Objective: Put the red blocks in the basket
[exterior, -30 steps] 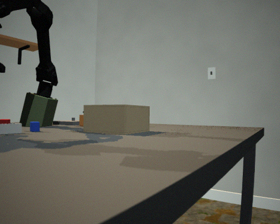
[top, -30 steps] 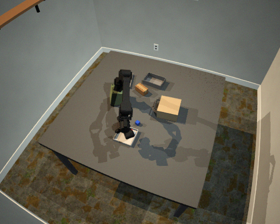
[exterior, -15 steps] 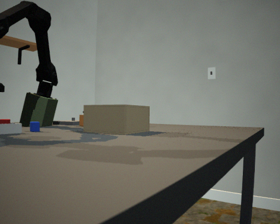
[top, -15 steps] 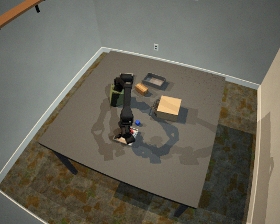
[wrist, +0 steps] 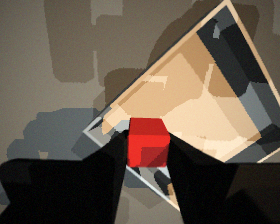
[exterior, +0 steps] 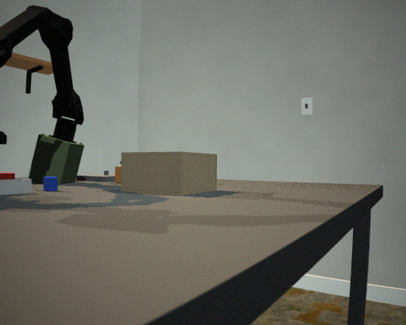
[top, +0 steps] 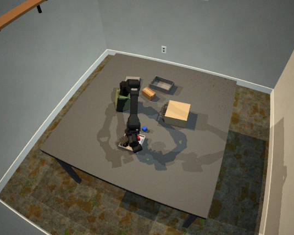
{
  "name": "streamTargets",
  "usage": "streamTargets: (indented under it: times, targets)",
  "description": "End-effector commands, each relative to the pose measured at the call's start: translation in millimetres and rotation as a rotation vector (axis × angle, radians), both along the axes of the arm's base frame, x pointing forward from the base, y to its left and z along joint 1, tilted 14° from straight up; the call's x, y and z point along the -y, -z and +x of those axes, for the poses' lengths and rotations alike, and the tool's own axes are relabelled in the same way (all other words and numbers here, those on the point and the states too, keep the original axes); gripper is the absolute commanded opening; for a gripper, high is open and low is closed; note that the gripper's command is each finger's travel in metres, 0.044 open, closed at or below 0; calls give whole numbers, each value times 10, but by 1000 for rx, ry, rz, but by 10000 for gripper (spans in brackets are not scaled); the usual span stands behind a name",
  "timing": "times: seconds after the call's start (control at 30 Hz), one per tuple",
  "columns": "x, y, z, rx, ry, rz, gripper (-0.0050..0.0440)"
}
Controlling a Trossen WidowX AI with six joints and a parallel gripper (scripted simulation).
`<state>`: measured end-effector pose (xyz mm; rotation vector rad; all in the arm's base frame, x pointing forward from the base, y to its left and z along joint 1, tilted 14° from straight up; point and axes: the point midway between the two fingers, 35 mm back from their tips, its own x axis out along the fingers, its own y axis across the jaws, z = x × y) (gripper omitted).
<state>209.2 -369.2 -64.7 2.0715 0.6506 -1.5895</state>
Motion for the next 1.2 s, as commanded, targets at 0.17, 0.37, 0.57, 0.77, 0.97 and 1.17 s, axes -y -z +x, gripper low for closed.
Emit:
streamTargets:
  times: [0.17,0.37,0.57,0.77,0.97,1.17]
  targets:
    - [-15,85,10,-1,5,6,0]
    - [-21,143,24,-1,5,6,0]
    - [-22,153,26,-1,5,6,0]
    - [-22,153,26,-1,5,6,202]
    - [-22,153,26,-1,5,6,202]
    - [12,-170,-49,-1,5,6,202]
